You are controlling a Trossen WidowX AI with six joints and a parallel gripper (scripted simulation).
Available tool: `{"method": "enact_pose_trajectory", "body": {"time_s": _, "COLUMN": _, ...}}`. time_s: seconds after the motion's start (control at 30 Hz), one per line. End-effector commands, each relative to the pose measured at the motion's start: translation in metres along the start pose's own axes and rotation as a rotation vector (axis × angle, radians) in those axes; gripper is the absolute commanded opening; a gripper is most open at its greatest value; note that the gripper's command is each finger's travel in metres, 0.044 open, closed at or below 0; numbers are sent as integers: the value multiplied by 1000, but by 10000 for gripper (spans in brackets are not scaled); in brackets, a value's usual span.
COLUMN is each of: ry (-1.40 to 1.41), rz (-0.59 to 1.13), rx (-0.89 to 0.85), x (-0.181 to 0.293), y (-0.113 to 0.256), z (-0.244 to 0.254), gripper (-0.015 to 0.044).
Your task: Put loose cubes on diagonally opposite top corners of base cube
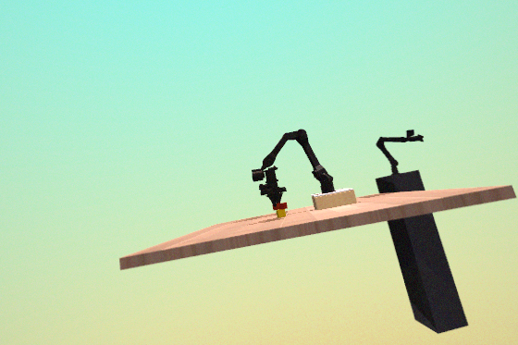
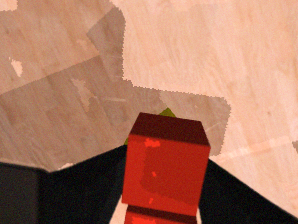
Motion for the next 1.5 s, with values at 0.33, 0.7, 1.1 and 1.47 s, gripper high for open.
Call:
{"method": "enact_pose_trajectory", "body": {"time_s": 0.33, "ry": 1, "rz": 0, "rx": -1, "x": 0, "y": 6, "z": 0, "gripper": 205}}
{"method": "enact_pose_trajectory", "body": {"time_s": 0.7, "ry": 0, "rz": 0, "rx": 0, "x": 0, "y": 23, "z": 0, "gripper": 205}}
{"method": "enact_pose_trajectory", "body": {"time_s": 1.1, "ry": 0, "rz": 0, "rx": 0, "x": 0, "y": 41, "z": 0, "gripper": 205}}
{"method": "enact_pose_trajectory", "body": {"time_s": 1.47, "ry": 0, "rz": 0, "rx": 0, "x": 0, "y": 58, "z": 0, "gripper": 205}}
Point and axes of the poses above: the point midway between the two fingers, 35 mm back from their tips, its own y axis back along the fingers, its own z axis across the jaws, x = y × z, the point moved 2 cm from there along y, back along the fingers, and after that the axes turned 9 degrees about y, right-handed, at the moved point
